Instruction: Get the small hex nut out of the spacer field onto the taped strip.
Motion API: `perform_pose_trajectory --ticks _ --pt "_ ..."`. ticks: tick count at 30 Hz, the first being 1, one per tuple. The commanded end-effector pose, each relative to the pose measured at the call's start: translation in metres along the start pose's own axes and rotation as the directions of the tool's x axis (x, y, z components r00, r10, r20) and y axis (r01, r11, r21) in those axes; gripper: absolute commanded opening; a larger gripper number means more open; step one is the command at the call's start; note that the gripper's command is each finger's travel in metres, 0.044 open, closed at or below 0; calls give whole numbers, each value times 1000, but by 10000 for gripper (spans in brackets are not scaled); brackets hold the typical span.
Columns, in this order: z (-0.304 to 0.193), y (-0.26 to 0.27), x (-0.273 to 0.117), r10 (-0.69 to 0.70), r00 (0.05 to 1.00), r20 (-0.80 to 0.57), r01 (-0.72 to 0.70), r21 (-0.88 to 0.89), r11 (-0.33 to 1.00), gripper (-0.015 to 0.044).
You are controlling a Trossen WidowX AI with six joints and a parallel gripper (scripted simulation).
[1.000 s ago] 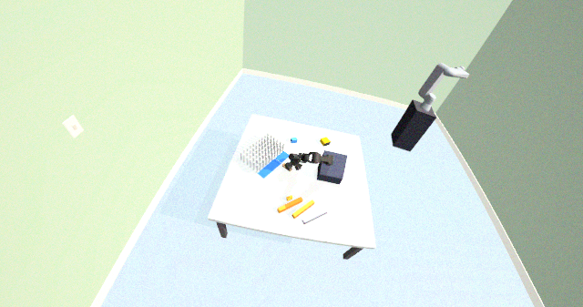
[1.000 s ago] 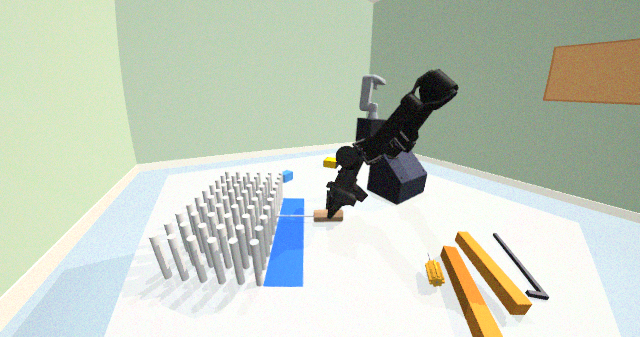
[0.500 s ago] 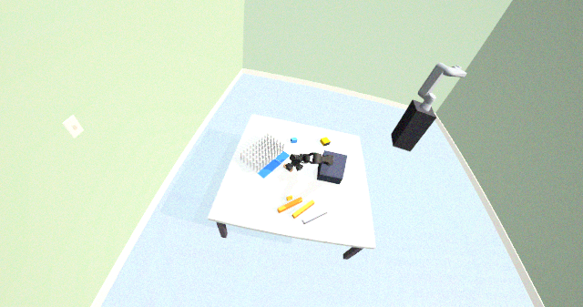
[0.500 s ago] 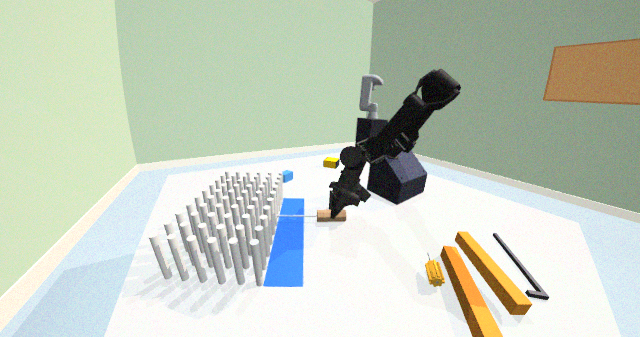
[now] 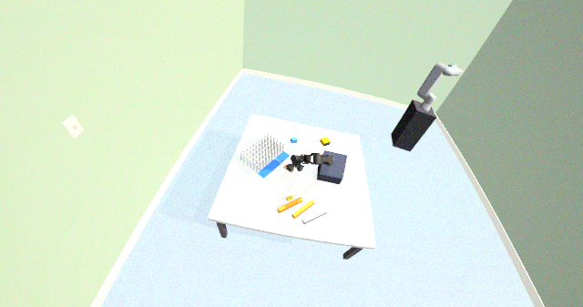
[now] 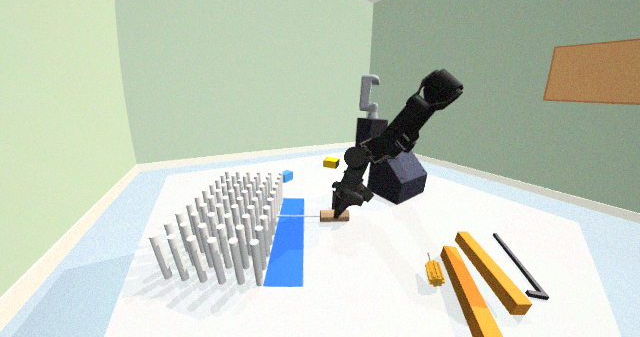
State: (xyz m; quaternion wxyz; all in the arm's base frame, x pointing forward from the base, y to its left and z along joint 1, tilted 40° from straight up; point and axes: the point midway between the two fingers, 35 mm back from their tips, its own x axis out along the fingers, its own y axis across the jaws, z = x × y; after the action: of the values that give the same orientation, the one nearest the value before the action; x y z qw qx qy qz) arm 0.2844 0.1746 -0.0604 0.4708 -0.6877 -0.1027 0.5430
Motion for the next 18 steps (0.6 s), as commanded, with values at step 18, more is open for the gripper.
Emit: perform_pose_trajectory --ticks 18 --pt "14 1 -7 2 1000 -4 -2 5 1000 0"
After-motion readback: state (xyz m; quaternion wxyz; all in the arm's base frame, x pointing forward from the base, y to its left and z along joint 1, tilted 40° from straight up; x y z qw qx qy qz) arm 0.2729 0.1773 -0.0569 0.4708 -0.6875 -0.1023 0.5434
